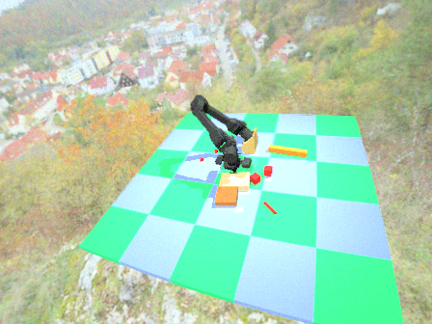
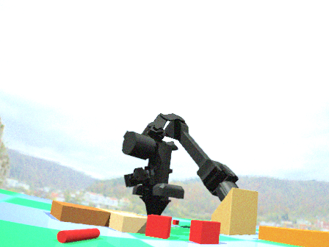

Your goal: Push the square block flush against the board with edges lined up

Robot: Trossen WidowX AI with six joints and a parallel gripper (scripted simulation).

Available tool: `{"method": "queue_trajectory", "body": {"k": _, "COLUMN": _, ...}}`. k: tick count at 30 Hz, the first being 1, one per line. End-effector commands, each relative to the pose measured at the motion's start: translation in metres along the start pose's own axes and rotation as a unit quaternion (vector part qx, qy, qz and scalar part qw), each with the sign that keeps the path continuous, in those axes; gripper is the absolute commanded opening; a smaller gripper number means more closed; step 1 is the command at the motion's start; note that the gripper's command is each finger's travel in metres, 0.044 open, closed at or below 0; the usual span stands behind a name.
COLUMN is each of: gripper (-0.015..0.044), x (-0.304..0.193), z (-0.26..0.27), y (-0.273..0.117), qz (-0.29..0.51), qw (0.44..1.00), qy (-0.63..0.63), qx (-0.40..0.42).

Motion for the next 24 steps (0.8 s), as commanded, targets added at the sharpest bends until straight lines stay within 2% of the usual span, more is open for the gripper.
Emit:
{"method": "queue_trajectory", "body": {"k": 1, "gripper": 0.0000, "x": 0.008, "z": 0.001, "y": -0.001, "qz": -0.002, "qw": 1.000, "qy": -0.001, "qx": -0.001}}
{"method": "queue_trajectory", "body": {"k": 24, "gripper": 0.0000, "x": 0.046, "z": 0.005, "y": -0.003, "qz": -0.003, "qw": 1.000, "qy": 0.000, "qx": -0.001}}
Point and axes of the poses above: the point midway between the two fingers, 35 mm back from their tips, its own y axis out along the fingers, its own z axis across the jaws, x = y × z, the point moved 6 cm from there along -y, back along the fingers, and after that the axes turned 6 degrees about y, right-handed, at the moved point
